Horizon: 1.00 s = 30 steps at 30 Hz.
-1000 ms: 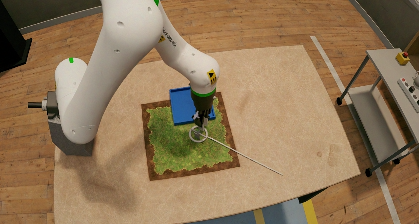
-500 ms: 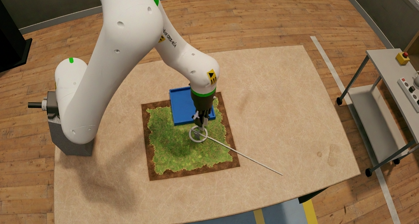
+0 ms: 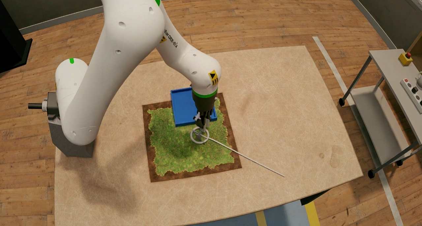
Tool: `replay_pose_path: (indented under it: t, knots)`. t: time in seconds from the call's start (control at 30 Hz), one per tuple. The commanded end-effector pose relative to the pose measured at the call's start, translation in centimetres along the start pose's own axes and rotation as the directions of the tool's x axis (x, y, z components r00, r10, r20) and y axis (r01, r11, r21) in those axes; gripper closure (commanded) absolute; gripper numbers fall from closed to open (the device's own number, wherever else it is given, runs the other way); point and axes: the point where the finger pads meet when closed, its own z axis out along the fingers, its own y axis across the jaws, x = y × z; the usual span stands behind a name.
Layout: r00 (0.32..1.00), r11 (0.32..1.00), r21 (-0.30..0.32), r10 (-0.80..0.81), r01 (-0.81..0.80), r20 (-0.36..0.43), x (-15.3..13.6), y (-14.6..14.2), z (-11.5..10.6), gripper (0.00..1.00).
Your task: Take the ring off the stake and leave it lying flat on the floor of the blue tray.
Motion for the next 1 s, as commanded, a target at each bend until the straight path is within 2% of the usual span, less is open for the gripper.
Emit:
replay_pose_path:
  t: [0.0, 0.97]
  knots:
    - [1.000, 1.000, 0.001, 0.000, 0.000, -0.001, 0.05, -0.05, 0.03, 0.76]
    - [1.000, 1.000, 0.001, 0.000, 0.000, -0.001, 0.05, -0.05, 0.96, 0.76]
